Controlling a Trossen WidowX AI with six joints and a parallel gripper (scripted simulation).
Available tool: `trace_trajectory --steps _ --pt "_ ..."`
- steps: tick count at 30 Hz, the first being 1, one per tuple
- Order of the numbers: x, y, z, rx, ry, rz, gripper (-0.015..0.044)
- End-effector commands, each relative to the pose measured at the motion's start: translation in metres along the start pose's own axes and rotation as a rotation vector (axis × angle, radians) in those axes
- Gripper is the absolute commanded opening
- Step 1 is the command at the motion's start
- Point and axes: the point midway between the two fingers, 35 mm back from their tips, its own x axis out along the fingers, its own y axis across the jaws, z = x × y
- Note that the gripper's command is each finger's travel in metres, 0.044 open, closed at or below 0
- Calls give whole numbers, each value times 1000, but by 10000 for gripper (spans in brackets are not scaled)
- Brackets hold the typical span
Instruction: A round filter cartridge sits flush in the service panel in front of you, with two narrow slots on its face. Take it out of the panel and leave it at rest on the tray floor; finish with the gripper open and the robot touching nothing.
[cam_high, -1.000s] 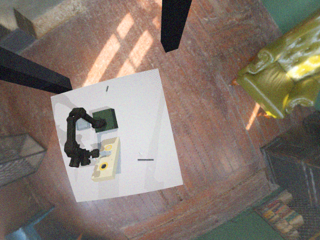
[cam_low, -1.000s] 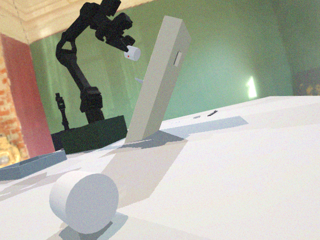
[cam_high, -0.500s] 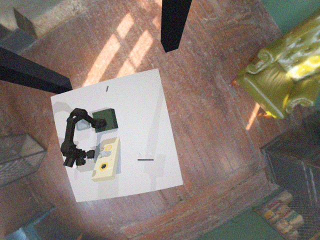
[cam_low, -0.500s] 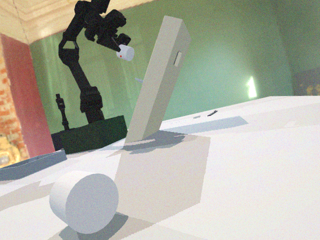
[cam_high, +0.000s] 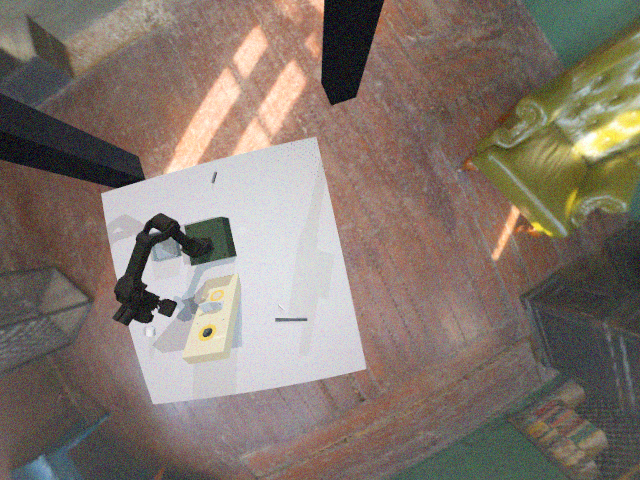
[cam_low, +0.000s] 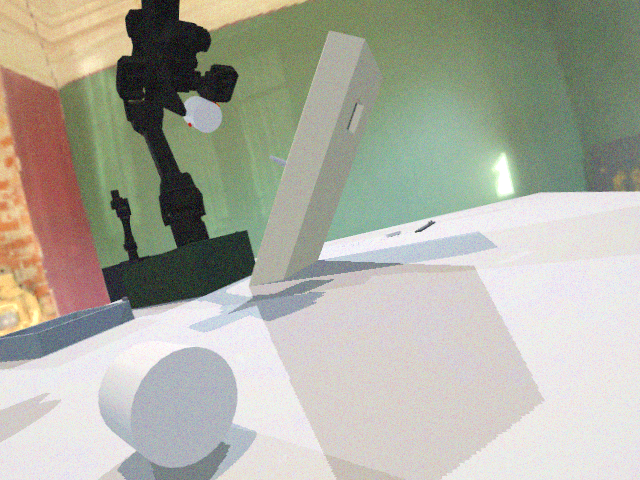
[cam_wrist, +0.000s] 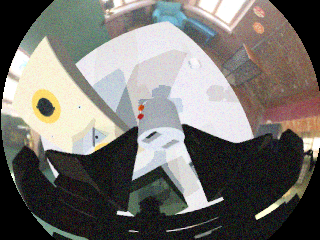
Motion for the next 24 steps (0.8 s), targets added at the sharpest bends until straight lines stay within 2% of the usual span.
trace_trajectory --steps 1,19,24 --pt "-2 -21 -5 94 -14 -59 0" --pt "-5 -107 -47 516 -24 -306 0" --pt "-6 -114 -52 549 -25 -326 0"
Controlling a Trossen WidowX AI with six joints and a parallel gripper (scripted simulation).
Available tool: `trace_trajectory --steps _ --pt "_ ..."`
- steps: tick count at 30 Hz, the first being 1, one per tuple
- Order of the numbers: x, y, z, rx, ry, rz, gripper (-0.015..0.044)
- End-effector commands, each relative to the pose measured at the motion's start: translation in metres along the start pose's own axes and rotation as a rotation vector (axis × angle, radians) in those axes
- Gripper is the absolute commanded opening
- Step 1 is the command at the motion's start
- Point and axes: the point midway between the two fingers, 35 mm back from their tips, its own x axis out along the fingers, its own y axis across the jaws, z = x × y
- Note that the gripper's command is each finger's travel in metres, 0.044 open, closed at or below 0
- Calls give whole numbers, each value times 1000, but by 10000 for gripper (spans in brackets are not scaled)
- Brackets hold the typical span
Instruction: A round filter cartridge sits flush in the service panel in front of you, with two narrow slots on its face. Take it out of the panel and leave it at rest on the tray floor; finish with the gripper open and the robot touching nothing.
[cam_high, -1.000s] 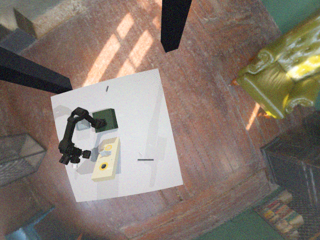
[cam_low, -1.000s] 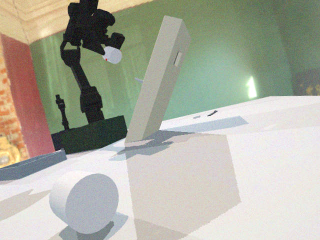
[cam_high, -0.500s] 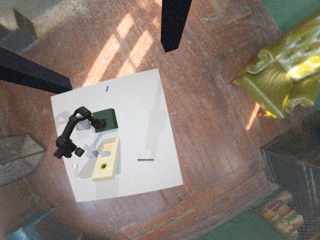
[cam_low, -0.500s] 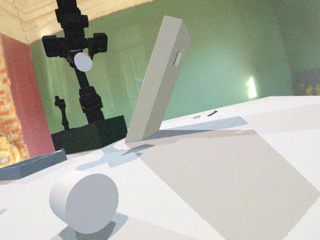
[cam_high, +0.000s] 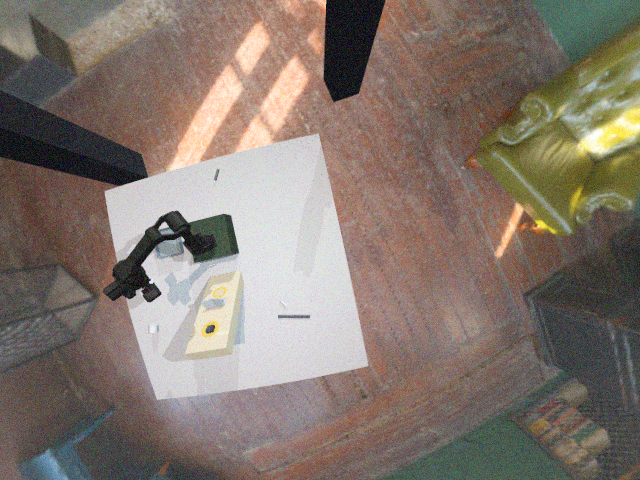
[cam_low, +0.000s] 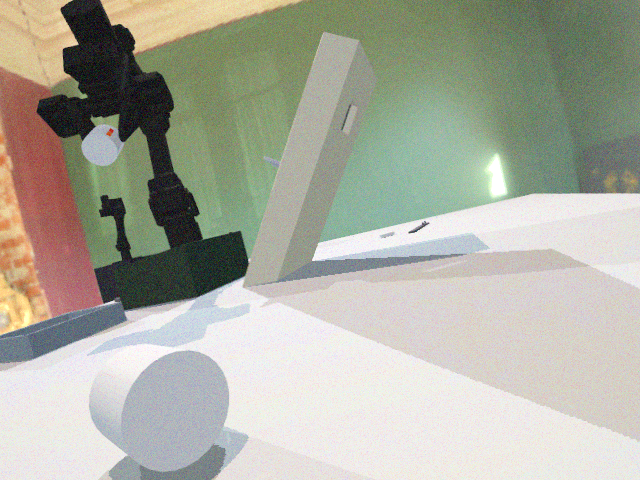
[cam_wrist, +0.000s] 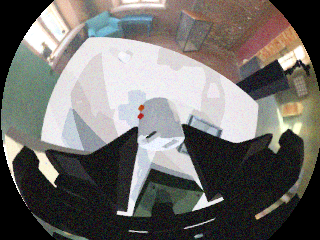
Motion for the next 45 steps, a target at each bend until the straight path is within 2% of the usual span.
trace_trajectory --steps 1,20,45 --pt "-2 -4 1 22 -16 -12 0" --pt "51 -80 -30 263 -15 -152 0" --pt "92 -167 -118 582 -16 -349 0"
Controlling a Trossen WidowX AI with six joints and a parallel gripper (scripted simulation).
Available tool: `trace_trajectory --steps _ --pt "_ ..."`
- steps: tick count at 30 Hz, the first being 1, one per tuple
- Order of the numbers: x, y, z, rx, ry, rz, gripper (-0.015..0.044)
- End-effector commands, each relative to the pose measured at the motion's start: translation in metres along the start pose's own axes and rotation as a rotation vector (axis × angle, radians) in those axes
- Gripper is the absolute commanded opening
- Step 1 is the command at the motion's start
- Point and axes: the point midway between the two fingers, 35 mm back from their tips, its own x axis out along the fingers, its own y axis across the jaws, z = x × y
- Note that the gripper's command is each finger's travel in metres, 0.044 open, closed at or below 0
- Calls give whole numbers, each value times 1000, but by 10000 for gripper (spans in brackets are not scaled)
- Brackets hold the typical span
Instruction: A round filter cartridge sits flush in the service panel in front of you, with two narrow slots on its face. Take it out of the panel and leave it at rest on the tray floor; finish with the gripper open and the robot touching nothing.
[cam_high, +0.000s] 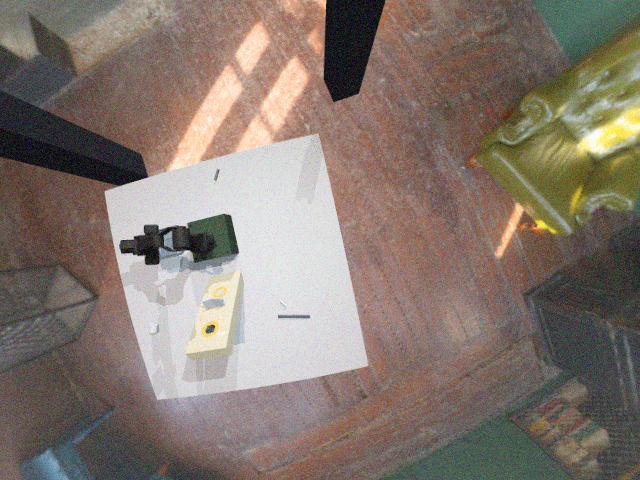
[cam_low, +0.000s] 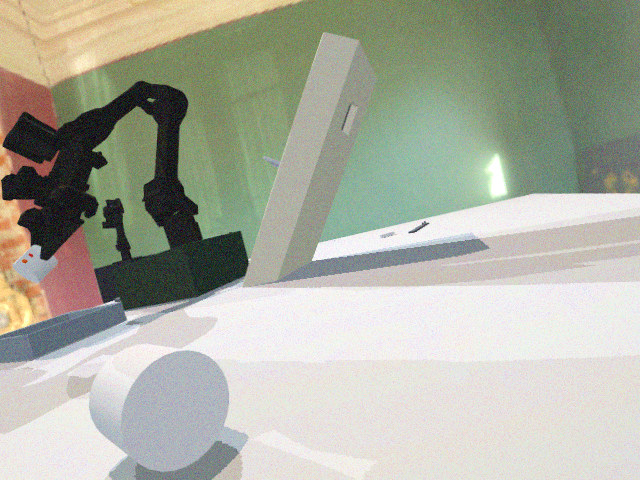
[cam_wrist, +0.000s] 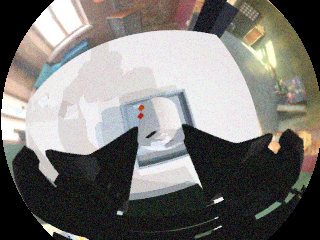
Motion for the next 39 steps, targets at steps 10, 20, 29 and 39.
trace_trajectory --steps 10,20,29,39 --pt "33 -9 -16 24 -2 -13 0" --pt "64 -9 -38 24 -1 -14 0" --pt "67 -10 -42 28 3 -19 105" --pt "67 -10 -42 28 3 -19 368"
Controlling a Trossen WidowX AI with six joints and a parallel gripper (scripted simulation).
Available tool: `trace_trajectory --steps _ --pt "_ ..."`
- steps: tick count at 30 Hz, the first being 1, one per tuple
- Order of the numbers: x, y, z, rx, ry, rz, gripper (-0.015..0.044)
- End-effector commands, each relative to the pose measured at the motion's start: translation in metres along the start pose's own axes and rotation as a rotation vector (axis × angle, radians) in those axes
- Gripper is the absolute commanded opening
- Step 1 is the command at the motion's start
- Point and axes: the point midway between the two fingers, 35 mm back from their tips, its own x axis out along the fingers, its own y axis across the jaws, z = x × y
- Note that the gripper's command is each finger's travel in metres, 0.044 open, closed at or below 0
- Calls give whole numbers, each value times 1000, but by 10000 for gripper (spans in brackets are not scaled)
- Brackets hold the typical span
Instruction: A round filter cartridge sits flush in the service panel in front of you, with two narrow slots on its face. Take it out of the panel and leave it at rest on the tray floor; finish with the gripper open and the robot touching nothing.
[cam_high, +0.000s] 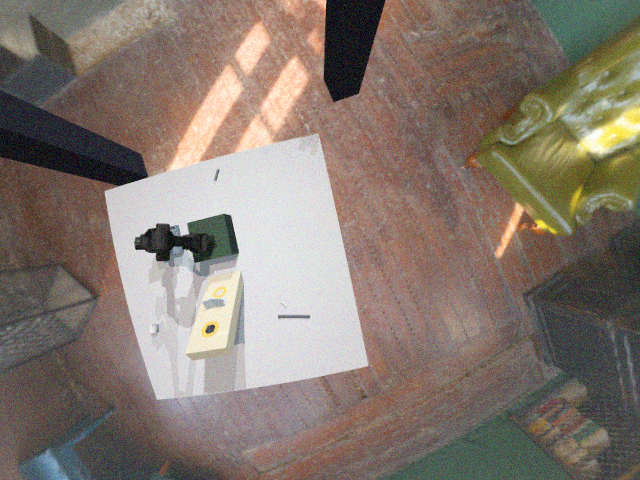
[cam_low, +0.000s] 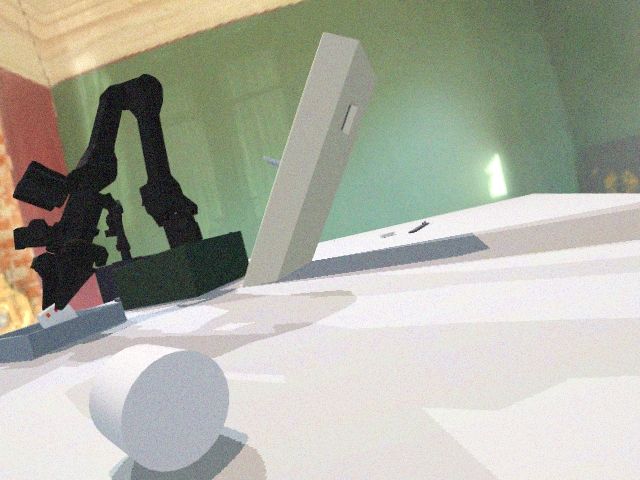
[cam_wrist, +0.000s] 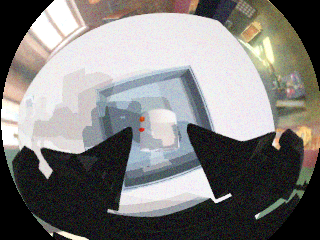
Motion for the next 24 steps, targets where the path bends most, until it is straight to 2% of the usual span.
trace_trajectory --steps 1,3,7,13,24 --pt "-1 0 2 0 -5 0 394" --pt "-1 0 2 0 -5 0 440" --pt "-6 0 6 0 -5 0 440" --pt "-60 0 36 0 -3 0 440" --pt "-48 1 30 -4 5 5 440"
